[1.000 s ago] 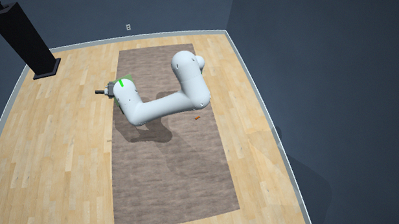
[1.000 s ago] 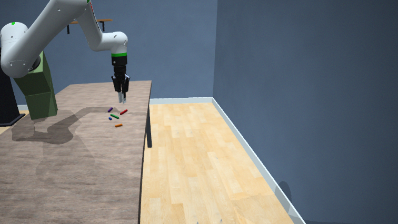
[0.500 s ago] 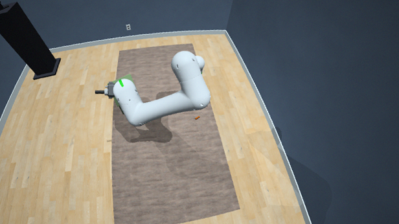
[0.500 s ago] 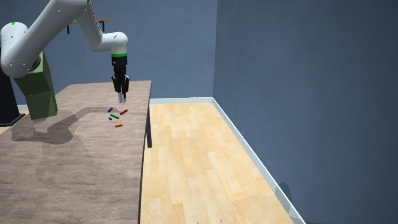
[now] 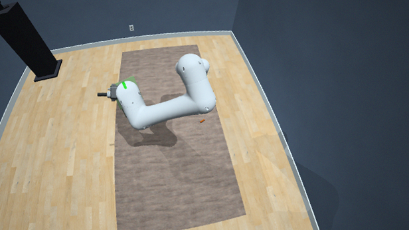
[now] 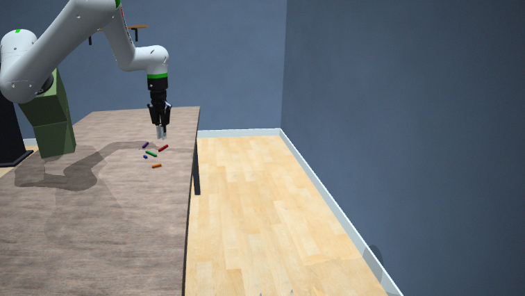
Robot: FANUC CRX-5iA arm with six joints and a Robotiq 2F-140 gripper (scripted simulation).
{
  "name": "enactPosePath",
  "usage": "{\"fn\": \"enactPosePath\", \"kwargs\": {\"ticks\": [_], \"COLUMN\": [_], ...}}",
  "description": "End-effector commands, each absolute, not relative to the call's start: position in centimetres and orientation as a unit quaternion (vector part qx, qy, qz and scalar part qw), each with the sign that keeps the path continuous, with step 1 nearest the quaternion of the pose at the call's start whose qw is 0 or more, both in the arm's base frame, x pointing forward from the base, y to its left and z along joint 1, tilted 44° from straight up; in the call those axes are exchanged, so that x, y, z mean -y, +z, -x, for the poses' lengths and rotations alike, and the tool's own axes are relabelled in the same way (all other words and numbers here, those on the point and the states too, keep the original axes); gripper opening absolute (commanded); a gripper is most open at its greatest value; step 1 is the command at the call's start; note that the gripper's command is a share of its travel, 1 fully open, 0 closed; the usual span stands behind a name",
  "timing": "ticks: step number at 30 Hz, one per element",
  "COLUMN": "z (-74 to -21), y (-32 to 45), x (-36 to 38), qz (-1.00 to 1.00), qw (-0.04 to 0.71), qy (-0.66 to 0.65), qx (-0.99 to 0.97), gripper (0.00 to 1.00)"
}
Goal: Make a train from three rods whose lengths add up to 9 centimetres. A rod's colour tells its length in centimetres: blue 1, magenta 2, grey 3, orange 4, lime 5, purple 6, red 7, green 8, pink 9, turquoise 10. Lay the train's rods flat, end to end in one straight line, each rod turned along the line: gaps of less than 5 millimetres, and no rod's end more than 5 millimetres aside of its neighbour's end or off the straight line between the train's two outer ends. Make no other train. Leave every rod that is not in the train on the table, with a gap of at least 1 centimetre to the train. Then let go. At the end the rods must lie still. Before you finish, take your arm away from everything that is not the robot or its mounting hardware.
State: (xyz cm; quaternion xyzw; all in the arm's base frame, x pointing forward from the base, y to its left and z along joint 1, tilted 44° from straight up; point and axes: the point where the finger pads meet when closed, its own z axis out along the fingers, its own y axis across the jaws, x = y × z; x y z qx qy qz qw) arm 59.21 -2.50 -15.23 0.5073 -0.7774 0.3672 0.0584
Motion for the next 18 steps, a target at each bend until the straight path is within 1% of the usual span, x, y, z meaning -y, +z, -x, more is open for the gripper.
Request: {"fn": "enactPosePath", "kwargs": {"ticks": [1, 18], "z": [-59.3, -60.0], "y": [-15.5, -17.2], "x": [2.7, 4.1], "qz": [-0.507, -0.507], "qw": [0.058, 0.058], "qy": [0.367, 0.367], "qx": [0.777, 0.777], "gripper": [0.15, 0.15]}}
